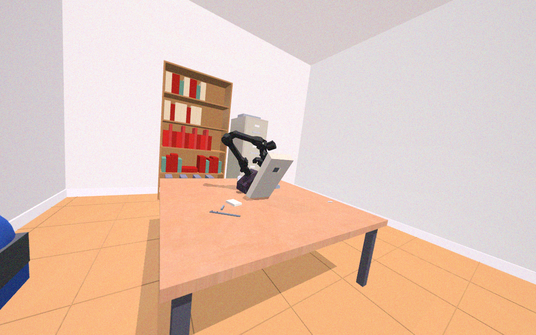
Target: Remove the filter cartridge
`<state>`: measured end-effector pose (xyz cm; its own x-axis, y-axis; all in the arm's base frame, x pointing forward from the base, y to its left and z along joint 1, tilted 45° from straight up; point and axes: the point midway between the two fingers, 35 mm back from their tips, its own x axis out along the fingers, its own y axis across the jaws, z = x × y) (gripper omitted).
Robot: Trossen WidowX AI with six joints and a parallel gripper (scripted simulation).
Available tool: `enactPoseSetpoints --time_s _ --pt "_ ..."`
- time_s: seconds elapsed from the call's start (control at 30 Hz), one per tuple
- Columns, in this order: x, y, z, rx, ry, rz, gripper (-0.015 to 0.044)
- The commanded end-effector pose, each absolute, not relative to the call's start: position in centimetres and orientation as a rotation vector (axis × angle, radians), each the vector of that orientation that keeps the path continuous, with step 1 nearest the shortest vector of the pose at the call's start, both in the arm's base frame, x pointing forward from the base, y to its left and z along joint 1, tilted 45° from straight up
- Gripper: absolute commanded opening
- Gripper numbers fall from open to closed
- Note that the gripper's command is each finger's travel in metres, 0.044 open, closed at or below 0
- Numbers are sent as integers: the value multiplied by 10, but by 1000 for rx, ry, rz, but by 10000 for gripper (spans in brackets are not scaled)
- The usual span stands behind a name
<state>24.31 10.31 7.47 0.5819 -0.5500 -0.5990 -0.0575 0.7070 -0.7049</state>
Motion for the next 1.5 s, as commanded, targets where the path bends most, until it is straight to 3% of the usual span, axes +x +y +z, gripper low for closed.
enactPoseSetpoints --time_s 0.0,0.23,0.83,1.47 --pt "249 111 81 -741 916 -320 0" --pt "253 121 91 -743 916 -319 0" --pt "205 172 144 -744 919 -319 0" --pt "207 227 76 -738 918 -316 0"
